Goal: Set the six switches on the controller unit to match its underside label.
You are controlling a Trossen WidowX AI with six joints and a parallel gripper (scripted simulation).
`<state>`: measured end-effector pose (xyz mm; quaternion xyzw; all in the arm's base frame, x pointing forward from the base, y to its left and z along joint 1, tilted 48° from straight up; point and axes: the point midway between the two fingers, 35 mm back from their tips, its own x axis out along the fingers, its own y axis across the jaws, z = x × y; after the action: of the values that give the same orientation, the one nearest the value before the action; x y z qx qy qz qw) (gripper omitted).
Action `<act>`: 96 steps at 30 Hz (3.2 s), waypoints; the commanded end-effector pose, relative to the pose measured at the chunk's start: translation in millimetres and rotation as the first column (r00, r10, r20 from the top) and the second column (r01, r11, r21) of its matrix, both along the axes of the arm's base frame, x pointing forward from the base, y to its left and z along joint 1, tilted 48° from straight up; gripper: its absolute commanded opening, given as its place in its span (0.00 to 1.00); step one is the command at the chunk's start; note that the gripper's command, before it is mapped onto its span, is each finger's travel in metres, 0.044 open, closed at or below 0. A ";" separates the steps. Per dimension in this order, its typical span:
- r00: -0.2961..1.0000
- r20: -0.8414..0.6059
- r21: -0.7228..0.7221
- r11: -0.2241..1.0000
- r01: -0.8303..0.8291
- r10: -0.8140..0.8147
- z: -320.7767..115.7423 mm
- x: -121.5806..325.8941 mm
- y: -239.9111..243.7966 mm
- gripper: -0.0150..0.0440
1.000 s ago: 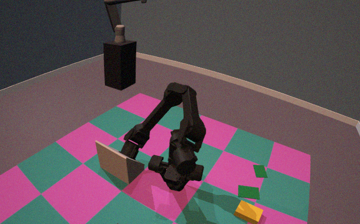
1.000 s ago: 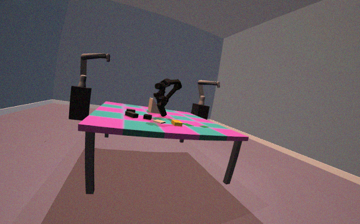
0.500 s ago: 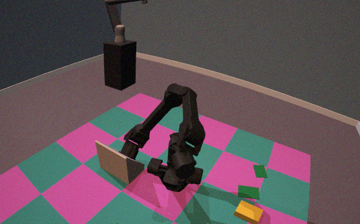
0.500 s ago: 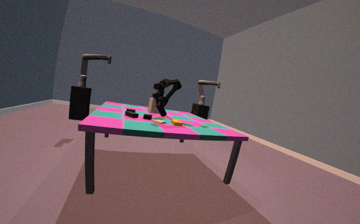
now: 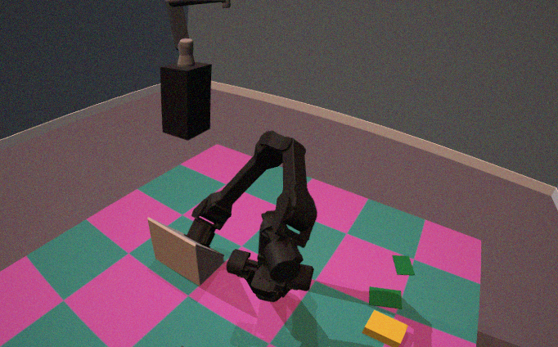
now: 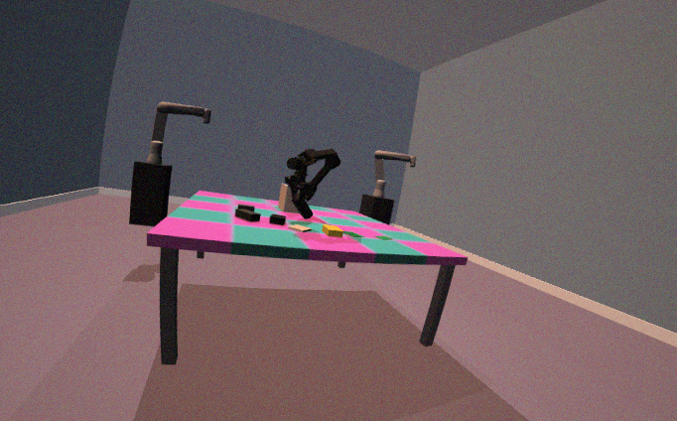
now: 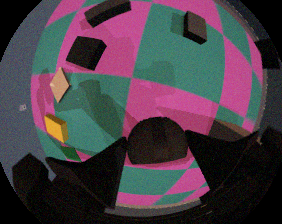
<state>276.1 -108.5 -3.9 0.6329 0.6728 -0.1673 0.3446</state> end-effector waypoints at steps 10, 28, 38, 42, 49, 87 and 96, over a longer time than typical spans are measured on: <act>1.000 0.003 -0.004 1.000 -0.006 0.006 -10.5 2.5 -2.6 0.83; 1.000 0.003 -0.005 1.000 -0.006 0.006 -23.8 5.7 -3.6 0.83; 1.000 0.004 -0.005 1.000 -0.006 0.006 -31.2 7.3 -3.5 0.83; 1.000 0.004 -0.005 1.000 -0.006 0.006 -34.2 8.0 -3.4 0.83; 1.000 0.004 -0.005 1.000 -0.006 0.006 -39.4 9.1 -2.9 0.83; 1.000 0.005 -0.005 1.000 -0.006 0.007 -67.1 14.4 3.6 0.82; 1.000 0.005 -0.005 1.000 -0.006 0.007 -72.2 15.0 7.3 0.82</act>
<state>290.5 -101.9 -74.2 0.6270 0.6765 -0.1652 0.3491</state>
